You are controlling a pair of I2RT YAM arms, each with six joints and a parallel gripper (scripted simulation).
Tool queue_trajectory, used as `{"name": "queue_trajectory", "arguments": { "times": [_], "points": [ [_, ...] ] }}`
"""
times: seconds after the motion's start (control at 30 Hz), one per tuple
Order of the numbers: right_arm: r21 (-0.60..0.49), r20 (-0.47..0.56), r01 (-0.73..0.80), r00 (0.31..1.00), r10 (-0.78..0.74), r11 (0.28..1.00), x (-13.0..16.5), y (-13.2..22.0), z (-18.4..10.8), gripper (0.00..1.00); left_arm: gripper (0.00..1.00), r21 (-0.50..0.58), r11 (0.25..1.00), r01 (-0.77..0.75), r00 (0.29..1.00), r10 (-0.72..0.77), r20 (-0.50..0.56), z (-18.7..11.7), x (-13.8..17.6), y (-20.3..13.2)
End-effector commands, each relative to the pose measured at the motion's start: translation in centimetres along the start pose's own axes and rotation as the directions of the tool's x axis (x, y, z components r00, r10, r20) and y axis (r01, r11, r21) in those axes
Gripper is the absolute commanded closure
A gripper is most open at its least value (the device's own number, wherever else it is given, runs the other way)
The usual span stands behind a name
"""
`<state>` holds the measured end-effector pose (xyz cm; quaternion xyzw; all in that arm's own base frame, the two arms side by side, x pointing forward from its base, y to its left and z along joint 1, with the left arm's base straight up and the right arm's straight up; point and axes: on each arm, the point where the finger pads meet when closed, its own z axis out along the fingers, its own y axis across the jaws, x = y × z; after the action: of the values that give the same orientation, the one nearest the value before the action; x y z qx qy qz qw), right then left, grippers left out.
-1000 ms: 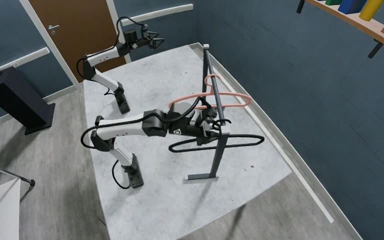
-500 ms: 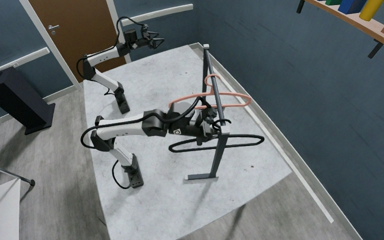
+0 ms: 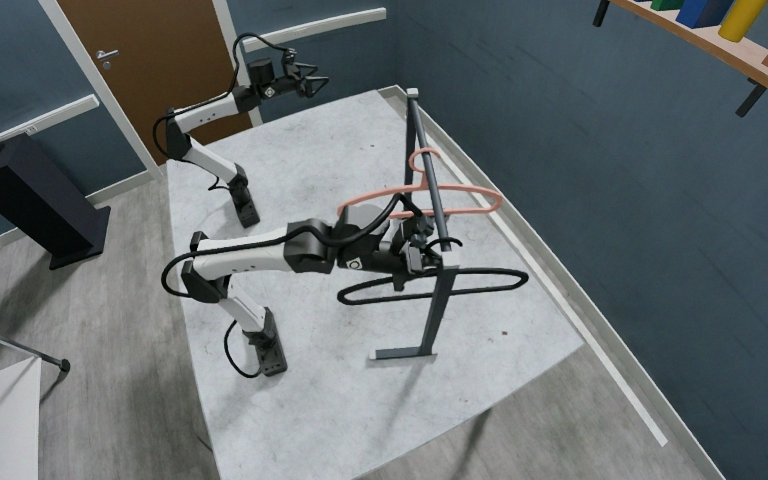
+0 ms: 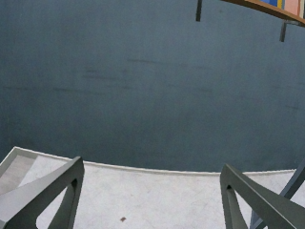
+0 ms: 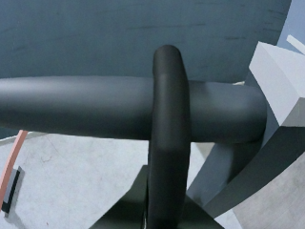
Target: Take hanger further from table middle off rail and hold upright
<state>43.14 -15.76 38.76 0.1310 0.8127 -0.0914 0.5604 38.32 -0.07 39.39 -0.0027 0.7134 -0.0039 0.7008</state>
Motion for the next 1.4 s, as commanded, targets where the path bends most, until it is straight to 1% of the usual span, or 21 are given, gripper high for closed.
{"name": "queue_trajectory", "arguments": {
  "times": [0.0,0.6,0.63,0.83,0.87,0.93,1.37],
  "points": [
    [0.002,0.025,-0.001,1.000,0.001,1.000,-0.9,0.0,-0.5,0.99,0.00,-0.001,1.000,0.000,1.000,0.000,0.014,-0.2,-0.5,0.0],
    [0.002,0.025,-0.001,1.000,0.001,1.000,-0.9,0.0,-0.5,0.99,0.00,-0.001,1.000,0.000,1.000,0.000,0.014,-0.2,-0.5,0.0],
    [0.005,0.013,-0.003,1.000,0.003,1.000,-1.0,0.0,-0.1,0.99,0.00,-0.001,1.000,0.000,1.000,0.000,0.014,-0.2,-0.5,0.0],
    [0.004,0.013,-0.003,1.000,0.003,1.000,-1.6,0.0,-0.4,0.99,0.00,-0.001,1.000,0.000,1.000,0.000,0.014,-0.2,-0.5,0.0],
    [0.005,0.043,-0.002,0.999,0.002,1.000,-2.7,0.0,-1.8,0.99,0.00,-0.001,1.000,0.000,1.000,0.000,0.014,-0.2,-0.5,0.0],
    [0.004,0.012,-0.003,1.000,0.003,1.000,-2.1,0.0,-0.5,0.99,0.00,-0.001,1.000,0.000,1.000,0.000,0.014,-0.2,-0.5,0.0],
    [0.004,0.011,-0.003,1.000,0.003,1.000,-3.9,0.0,-1.3,0.99,0.00,-0.001,1.000,0.000,1.000,0.000,0.014,-0.2,-0.5,0.0]
  ]
}}
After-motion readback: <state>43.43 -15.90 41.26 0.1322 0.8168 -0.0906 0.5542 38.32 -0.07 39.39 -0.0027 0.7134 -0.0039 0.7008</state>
